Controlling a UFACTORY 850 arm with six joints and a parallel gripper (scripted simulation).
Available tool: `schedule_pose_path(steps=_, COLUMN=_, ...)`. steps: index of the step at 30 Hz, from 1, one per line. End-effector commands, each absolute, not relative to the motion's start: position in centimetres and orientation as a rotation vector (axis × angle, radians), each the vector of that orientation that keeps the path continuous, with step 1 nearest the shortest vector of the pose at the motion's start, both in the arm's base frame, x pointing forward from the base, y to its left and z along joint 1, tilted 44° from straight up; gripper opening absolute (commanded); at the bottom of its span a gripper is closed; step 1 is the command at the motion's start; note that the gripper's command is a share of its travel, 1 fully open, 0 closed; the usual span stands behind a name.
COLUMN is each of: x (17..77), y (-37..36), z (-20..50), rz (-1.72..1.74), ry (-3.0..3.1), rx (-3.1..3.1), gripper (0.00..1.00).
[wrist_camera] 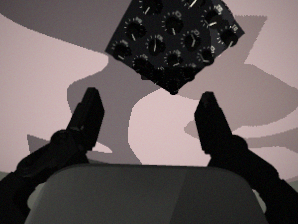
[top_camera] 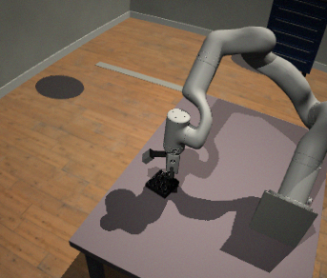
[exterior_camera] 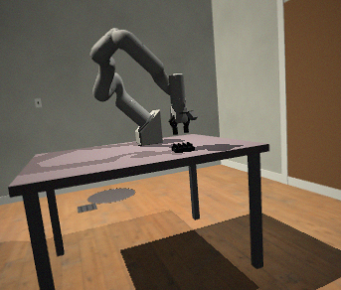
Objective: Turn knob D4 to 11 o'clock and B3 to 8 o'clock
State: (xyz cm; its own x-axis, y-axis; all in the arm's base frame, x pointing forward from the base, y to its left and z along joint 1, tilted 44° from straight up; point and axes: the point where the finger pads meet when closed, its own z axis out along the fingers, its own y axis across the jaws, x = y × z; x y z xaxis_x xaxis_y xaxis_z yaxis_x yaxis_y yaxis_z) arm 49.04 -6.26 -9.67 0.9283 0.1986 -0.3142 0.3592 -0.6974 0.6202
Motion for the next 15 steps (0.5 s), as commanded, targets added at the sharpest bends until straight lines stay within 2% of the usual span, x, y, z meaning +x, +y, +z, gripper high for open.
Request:
schedule_pose_path(steps=1, x=49.47, y=-6.12, z=-9.63, rz=-0.379, ry=0.571, rx=2.337, gripper=1.0)
schedule_pose_path(steps=15, x=50.28, y=-5.91, z=-9.65, rz=-0.538, ry=0.985, rx=2.234, gripper=1.0)
